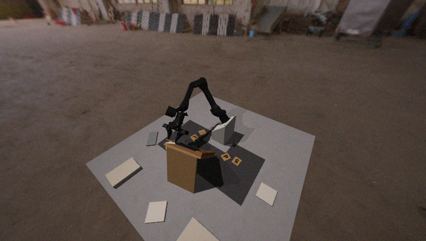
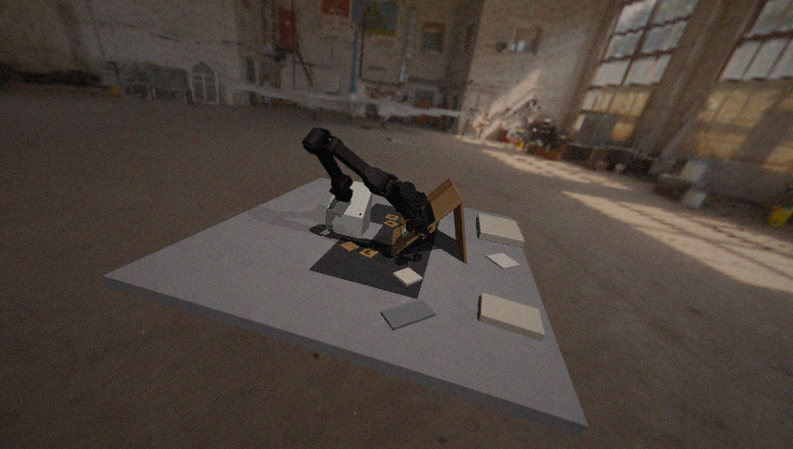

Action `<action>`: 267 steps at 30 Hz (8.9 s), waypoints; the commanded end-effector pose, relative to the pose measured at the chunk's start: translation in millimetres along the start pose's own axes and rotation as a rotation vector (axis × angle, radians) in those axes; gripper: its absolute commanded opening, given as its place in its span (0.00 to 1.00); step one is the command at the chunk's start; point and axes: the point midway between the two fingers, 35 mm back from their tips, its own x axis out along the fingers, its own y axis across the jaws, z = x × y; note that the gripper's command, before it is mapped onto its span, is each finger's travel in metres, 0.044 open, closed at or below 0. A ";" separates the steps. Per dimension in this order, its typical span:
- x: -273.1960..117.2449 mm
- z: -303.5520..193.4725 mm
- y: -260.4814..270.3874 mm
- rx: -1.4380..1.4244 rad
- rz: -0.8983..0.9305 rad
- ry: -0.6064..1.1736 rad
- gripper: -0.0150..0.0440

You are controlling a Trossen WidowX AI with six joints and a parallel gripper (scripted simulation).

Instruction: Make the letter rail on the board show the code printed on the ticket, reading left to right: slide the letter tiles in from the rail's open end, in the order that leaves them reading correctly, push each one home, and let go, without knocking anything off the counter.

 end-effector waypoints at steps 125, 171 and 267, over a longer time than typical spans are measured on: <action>0.9 -1.5 68.0 0.008 0.007 0.005 0.25; 0.8 -1.7 92.4 0.009 0.008 0.006 0.25; 0.2 -1.0 162.8 0.011 0.012 0.006 0.25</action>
